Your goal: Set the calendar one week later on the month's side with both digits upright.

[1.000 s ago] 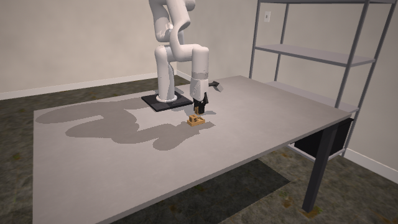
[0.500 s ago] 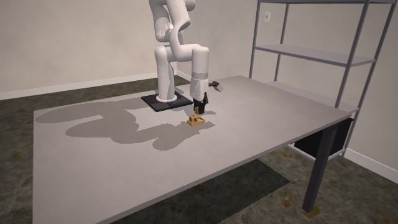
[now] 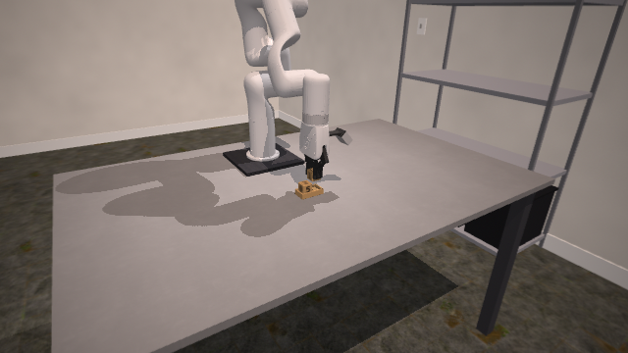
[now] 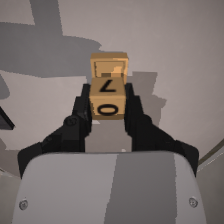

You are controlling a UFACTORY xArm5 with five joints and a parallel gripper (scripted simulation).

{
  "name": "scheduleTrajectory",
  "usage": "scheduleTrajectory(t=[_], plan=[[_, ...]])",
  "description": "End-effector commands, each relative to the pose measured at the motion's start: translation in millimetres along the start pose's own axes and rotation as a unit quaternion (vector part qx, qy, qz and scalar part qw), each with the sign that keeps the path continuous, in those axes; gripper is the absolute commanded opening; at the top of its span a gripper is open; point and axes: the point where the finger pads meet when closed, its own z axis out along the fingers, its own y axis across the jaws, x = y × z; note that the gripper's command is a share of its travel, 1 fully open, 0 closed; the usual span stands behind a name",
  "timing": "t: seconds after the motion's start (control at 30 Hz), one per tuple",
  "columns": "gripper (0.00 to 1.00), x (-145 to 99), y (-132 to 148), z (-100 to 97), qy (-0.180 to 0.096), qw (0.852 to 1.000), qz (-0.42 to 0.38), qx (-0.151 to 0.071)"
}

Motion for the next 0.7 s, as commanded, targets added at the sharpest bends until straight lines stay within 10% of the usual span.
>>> scheduleTrajectory(t=[0.0, 0.67], plan=[[0.29, 0.0, 1.2, -1.0, 0.0, 1.0, 0.0, -0.002], [0.29, 0.0, 1.2, -1.0, 0.0, 1.0, 0.0, -0.002]])
